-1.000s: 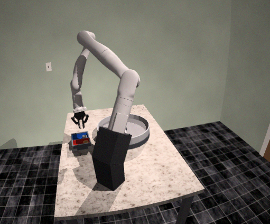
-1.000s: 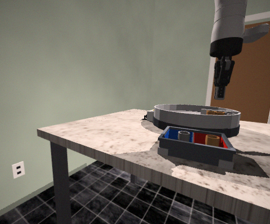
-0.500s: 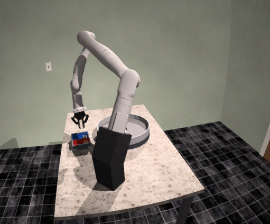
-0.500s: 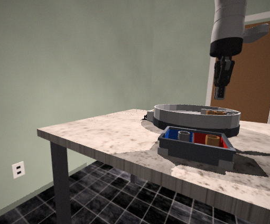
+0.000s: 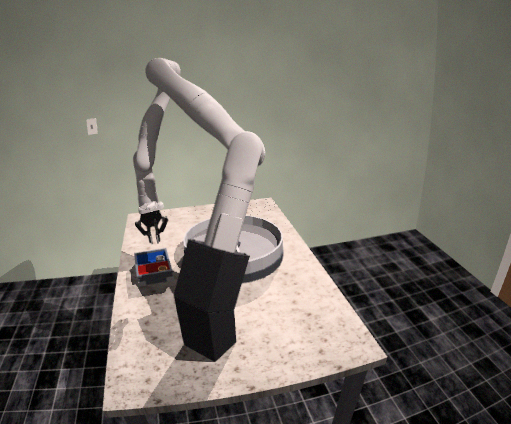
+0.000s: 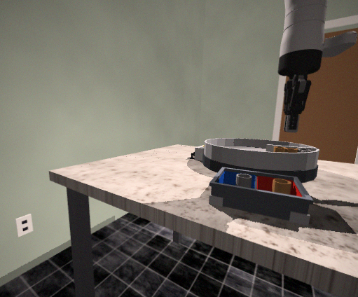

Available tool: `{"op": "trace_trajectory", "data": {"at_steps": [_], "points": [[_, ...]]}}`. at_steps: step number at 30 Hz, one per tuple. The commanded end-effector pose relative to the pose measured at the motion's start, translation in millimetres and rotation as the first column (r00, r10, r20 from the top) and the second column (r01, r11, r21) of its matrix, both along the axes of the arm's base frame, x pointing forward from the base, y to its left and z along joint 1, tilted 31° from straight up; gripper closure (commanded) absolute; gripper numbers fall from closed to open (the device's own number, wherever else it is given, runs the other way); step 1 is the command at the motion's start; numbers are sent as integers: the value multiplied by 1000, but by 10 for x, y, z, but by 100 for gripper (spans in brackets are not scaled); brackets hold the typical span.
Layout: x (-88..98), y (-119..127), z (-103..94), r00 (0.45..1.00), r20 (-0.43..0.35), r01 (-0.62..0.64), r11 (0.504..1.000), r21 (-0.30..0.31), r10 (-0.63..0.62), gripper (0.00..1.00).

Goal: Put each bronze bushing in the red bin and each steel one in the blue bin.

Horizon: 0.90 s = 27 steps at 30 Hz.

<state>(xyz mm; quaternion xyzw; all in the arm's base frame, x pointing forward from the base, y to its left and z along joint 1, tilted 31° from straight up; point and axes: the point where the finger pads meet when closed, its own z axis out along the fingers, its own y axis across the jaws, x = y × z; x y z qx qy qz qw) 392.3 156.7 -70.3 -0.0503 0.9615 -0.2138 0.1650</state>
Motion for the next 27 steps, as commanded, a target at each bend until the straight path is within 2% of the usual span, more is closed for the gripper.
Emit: {"op": "trace_trajectory", "data": {"at_steps": [1, 20, 22, 24, 27], "points": [[1, 8, 4, 1000, 1, -1, 1000, 1, 1, 81], [1, 8, 4, 1000, 1, -1, 1000, 1, 1, 81], [-32, -211, 69, 1000, 1, -1, 1000, 1, 1, 82], [-32, -211, 69, 1000, 1, -1, 1000, 1, 1, 82], [-82, -538, 166, 1000, 1, -1, 1000, 2, 1, 82]]}}
